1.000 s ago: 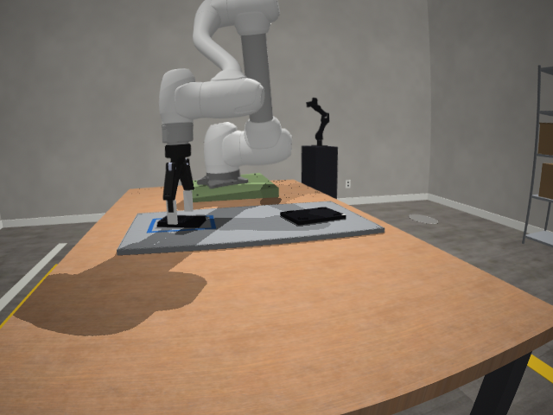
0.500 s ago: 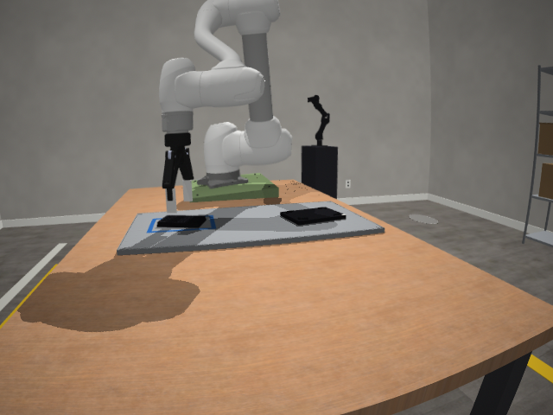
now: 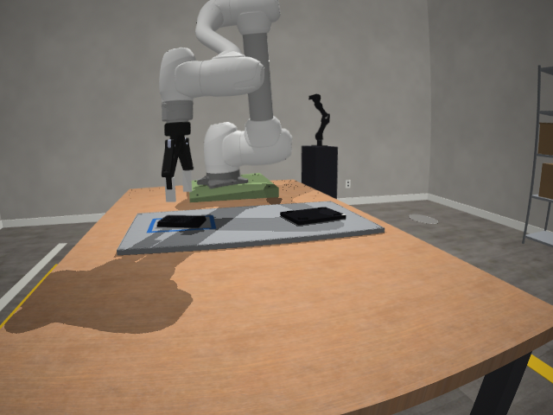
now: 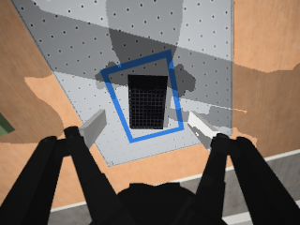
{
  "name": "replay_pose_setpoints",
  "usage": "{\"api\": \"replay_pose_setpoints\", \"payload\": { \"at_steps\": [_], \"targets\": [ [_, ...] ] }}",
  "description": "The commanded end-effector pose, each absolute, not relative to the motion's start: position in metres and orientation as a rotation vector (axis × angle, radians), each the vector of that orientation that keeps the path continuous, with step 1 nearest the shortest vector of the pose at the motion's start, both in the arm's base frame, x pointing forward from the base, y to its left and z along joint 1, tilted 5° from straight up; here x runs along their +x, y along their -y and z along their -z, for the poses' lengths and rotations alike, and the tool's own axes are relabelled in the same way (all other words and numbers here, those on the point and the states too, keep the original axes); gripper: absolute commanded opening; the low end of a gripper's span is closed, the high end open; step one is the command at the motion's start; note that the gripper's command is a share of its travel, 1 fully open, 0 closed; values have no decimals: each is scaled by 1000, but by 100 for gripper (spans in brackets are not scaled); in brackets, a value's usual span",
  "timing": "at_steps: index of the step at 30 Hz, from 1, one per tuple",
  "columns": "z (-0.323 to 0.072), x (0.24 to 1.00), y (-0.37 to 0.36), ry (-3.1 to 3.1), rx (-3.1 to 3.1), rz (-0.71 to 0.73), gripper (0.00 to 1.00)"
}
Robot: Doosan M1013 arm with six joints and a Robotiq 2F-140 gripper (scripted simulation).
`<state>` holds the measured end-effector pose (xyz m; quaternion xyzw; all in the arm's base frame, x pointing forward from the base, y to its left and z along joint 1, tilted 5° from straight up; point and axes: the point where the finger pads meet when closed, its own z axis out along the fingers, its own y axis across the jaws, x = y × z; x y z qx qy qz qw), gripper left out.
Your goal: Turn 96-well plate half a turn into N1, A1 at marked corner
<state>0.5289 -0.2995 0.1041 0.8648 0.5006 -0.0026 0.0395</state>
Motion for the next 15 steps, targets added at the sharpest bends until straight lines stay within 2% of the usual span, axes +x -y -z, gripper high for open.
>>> {"api": "replay_pose_setpoints", "payload": {
  "at_steps": [1, 9, 15],
  "targets": [
    [-104, 529, 299, -1534, 2650, 8, 100],
    [-104, 529, 299, -1534, 2650, 8, 100],
    [-104, 529, 299, -1262, 2790, -5, 100]
  ]
}}
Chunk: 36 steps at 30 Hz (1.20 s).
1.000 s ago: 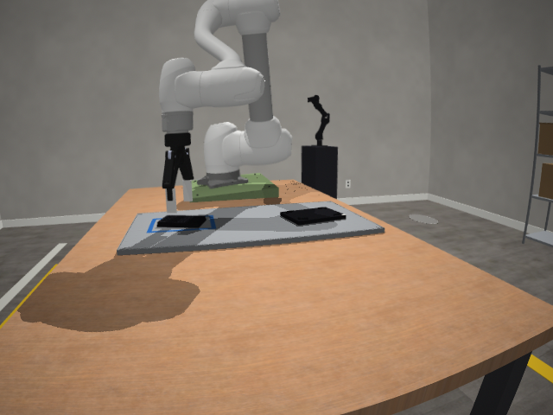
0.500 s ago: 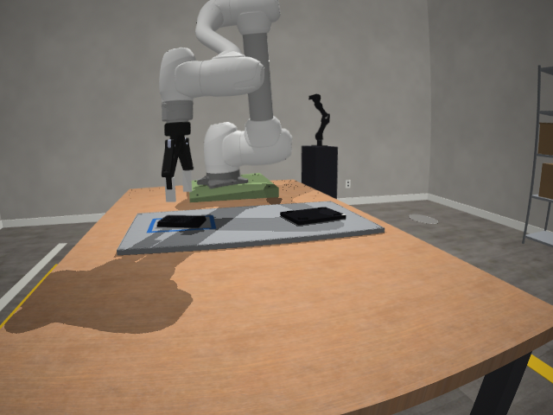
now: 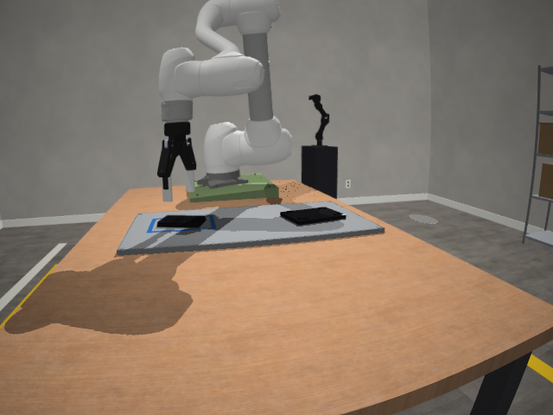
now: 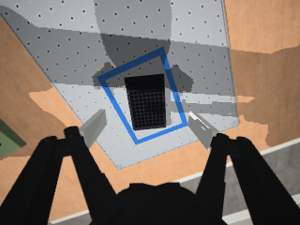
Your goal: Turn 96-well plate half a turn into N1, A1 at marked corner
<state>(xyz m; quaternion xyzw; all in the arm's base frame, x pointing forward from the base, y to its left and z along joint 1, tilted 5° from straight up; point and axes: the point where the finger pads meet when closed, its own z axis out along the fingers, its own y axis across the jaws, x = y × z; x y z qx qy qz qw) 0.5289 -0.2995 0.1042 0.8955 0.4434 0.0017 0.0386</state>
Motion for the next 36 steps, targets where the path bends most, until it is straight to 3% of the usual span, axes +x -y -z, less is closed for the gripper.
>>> {"api": "replay_pose_setpoints", "payload": {
  "at_steps": [1, 36],
  "targets": [
    [-104, 529, 299, -1215, 2811, -7, 100],
    [-104, 529, 299, 333, 3056, -66, 100]
  ]
}}
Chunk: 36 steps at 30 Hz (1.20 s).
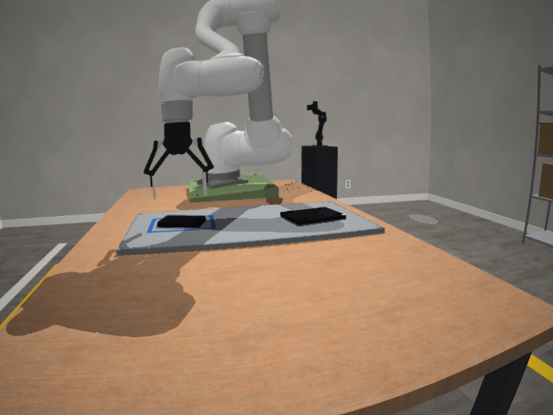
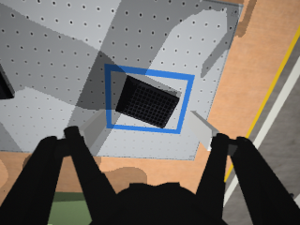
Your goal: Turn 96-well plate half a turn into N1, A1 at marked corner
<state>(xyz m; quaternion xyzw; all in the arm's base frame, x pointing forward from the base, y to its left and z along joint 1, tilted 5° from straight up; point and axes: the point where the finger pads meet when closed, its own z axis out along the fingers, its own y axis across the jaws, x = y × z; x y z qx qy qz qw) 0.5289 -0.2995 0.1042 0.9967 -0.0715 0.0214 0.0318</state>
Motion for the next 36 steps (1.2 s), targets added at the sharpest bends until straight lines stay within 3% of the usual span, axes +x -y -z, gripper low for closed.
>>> {"api": "replay_pose_setpoints", "payload": {
  "at_steps": [1, 36],
  "targets": [
    [-104, 529, 299, 384, 3051, -68, 100],
    [-104, 529, 299, 1821, 2512, -109, 100]
  ]
}}
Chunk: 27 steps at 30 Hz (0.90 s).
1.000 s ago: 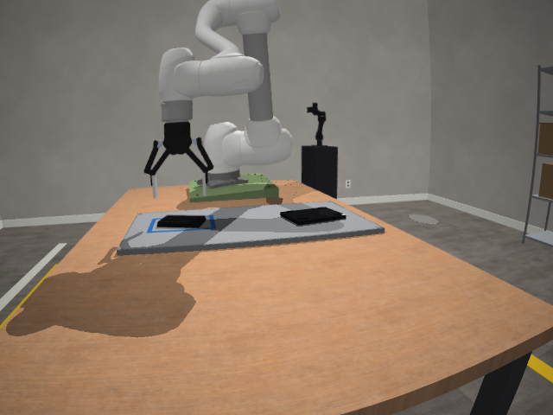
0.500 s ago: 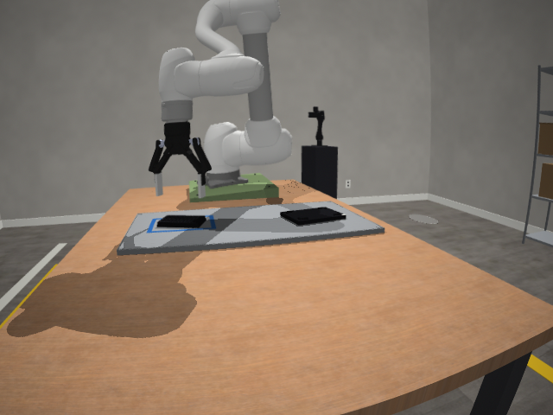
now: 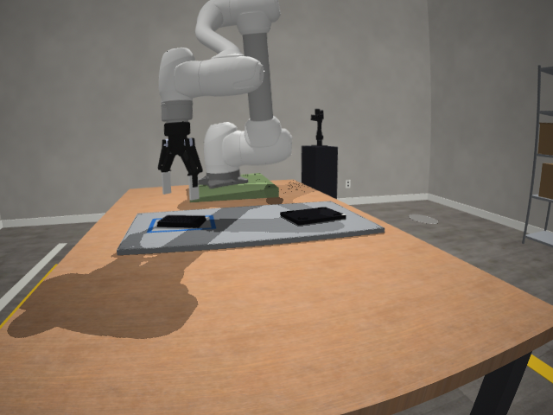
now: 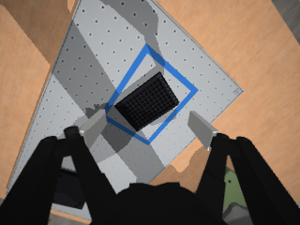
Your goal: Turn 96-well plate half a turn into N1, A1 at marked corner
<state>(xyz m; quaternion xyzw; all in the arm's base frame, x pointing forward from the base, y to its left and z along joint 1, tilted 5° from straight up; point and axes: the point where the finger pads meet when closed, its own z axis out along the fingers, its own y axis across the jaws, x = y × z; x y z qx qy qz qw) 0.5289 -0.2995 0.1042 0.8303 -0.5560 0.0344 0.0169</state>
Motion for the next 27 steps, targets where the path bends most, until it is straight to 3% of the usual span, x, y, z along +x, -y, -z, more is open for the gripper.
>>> {"api": "replay_pose_setpoints", "payload": {
  "at_steps": [1, 27],
  "targets": [
    [-104, 529, 299, 1864, 2482, -110, 100],
    [-104, 529, 299, 2653, 1664, -124, 100]
  ]
}}
